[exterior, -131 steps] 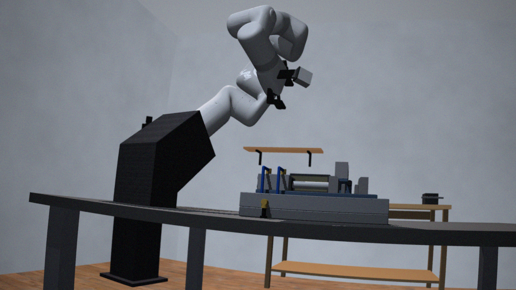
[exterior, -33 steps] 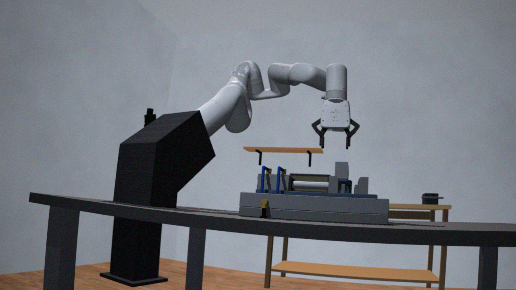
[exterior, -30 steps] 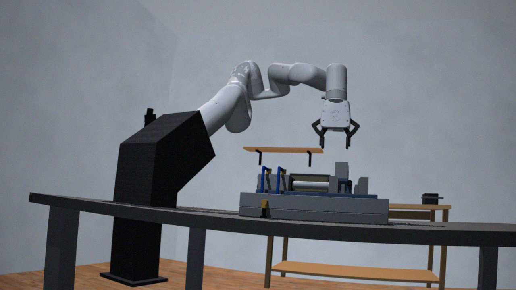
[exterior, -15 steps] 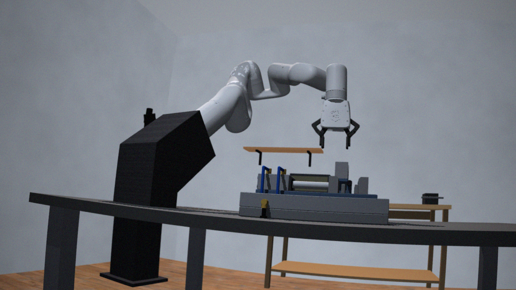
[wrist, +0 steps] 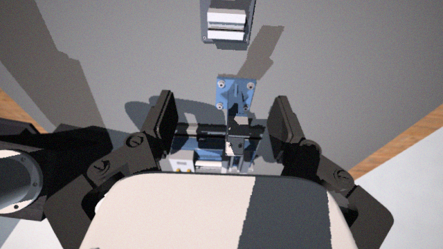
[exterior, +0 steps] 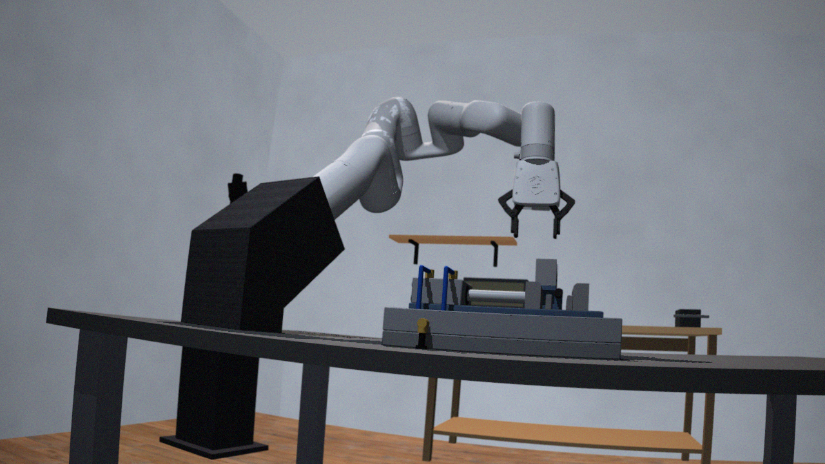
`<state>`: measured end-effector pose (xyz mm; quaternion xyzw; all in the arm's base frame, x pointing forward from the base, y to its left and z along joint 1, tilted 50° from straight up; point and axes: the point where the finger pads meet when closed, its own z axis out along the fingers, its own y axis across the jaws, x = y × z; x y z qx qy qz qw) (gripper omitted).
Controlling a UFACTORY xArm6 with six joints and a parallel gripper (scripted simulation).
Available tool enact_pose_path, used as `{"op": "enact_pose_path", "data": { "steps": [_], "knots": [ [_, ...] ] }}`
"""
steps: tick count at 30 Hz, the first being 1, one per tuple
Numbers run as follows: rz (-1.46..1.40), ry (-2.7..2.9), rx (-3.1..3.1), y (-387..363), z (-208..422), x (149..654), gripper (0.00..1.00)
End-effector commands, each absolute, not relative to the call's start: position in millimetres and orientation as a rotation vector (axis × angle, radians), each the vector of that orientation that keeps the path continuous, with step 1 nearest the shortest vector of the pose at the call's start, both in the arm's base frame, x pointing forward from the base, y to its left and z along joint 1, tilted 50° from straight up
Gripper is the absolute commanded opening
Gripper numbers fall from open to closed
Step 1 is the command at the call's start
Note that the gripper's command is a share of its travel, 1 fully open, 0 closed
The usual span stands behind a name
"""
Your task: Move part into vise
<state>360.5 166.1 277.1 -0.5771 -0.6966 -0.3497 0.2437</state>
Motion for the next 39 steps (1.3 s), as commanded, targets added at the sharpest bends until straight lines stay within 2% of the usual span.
{"op": "enact_pose_path", "data": {
  "steps": [1,39],
  "knots": [
    [-0.958,-1.904,-1.577,165.8,277.9,361.2,0.89],
    [-0.958,-1.904,-1.577,184.8,262.1,362.9,0.89]
  ]
}}
